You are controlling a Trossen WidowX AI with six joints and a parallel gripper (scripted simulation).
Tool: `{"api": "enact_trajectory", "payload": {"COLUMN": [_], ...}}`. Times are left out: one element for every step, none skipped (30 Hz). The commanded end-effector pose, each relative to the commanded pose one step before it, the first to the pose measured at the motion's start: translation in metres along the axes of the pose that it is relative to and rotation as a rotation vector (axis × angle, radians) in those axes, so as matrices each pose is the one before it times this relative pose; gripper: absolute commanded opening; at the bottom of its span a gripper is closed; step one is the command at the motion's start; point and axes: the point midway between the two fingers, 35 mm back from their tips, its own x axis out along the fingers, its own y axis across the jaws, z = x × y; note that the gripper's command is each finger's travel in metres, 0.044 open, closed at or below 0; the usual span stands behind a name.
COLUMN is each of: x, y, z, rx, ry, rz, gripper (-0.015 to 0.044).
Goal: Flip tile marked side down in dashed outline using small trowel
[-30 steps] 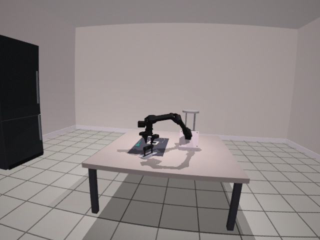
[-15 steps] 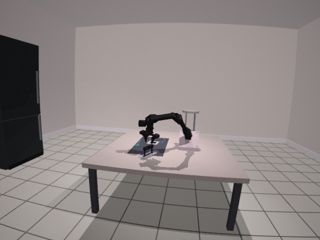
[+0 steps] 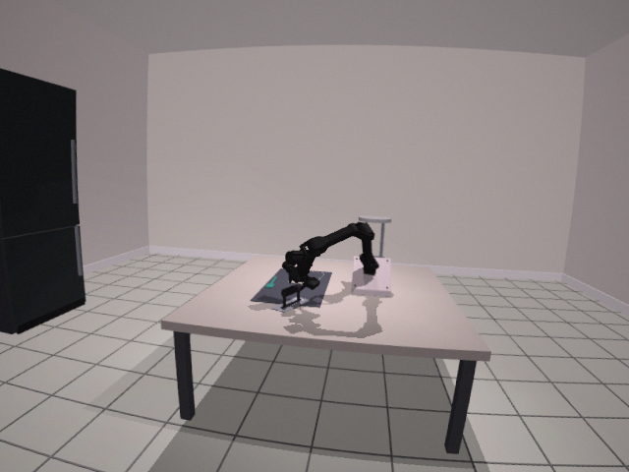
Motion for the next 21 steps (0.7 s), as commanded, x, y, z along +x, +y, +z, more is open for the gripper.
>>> {"api": "enact_trajectory", "payload": {"x": [0.00139,-0.00081,-0.00103,-0.00124,-0.00145,-0.00165,-0.00185,-0.00204,-0.00183,-0.00116,-0.0004,0.0,0.0,0.0,0.0,0.0,0.00027,0.0008,0.00134,0.00163,0.00163], "y": [0.00961,0.0016,0.00155,0.00148,0.00141,0.00133,0.00124,0.00114,0.00086,0.00047,0.00015,0.0,0.0,0.0,0.0,0.0,0.00001,0.00002,0.00003,0.00003,0.00003], "z": [-0.0028,-0.00012,-0.00016,-0.0002,-0.00024,-0.00029,-0.00035,-0.00041,-0.00038,-0.00025,-0.00008,0.0,0.0,0.0,0.0,0.0,0.00002,0.00007,0.0001,0.00012,0.00011], "rx": [0.0313,0.0084,0.0092,0.0101,0.0109,0.0118,0.0127,0.0136,0.0119,0.0074,0.0025,0.0,0.0,0.0,0.0,0.0,0.0,0.0,0.0,0.0,0.0], "ry": [-0.01199,-0.00771,-0.00882,-0.0099,-0.01092,-0.01191,-0.01284,-0.01372,-0.01197,-0.00744,-0.00252,0.0,0.0,0.0,0.0,0.0,0.0,0.00001,0.00002,0.00003,0.00003], "rz": [-0.14103,-0.02992,-0.02967,-0.02938,-0.02905,-0.02868,-0.02828,-0.02784,-0.02267,-0.01345,-0.00445,0.0,0.0,0.0,0.0,0.0,0.0,-0.00001,-0.00001,-0.00001,-0.00001], "gripper": [0.03,0.03,0.03,0.03,0.03,0.03,0.03,0.03,0.03,0.03,0.03,0.03,0.03,0.03,0.03,0.03,0.03,0.03,0.03,0.03,0.03]}}
